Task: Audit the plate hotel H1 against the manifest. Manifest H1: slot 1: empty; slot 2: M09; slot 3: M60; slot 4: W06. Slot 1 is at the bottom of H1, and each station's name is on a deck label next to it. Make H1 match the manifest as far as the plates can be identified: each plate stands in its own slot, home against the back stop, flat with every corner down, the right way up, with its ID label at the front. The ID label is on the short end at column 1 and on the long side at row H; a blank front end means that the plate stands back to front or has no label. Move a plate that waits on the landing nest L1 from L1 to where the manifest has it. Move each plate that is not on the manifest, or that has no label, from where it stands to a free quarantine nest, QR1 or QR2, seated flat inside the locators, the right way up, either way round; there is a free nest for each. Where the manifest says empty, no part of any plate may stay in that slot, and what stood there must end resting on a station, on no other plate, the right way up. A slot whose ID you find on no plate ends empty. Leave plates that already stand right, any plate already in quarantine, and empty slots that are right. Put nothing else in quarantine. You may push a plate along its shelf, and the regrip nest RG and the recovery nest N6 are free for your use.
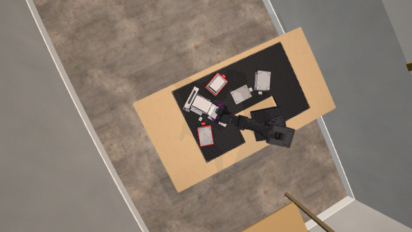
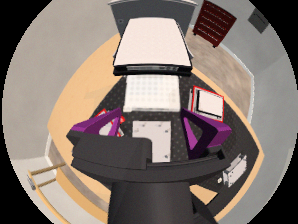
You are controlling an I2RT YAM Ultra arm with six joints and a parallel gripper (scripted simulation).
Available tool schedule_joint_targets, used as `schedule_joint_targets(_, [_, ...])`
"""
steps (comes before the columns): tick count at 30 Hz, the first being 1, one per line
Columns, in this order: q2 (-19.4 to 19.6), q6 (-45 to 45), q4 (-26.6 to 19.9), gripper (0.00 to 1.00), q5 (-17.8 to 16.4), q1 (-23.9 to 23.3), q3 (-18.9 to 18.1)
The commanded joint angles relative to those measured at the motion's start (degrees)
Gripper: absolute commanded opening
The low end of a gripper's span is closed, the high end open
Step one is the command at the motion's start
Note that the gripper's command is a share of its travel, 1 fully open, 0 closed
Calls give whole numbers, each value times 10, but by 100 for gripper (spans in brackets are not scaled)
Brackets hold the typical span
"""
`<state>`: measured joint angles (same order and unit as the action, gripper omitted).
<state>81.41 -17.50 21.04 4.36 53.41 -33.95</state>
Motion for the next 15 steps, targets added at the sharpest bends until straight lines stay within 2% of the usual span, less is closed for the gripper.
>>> schedule_joint_targets(1, [-10, -1, -3, 100, 6, 1, 5])
schedule_joint_targets(15, [-48, -8, 2, 100, 18, 14, 48])
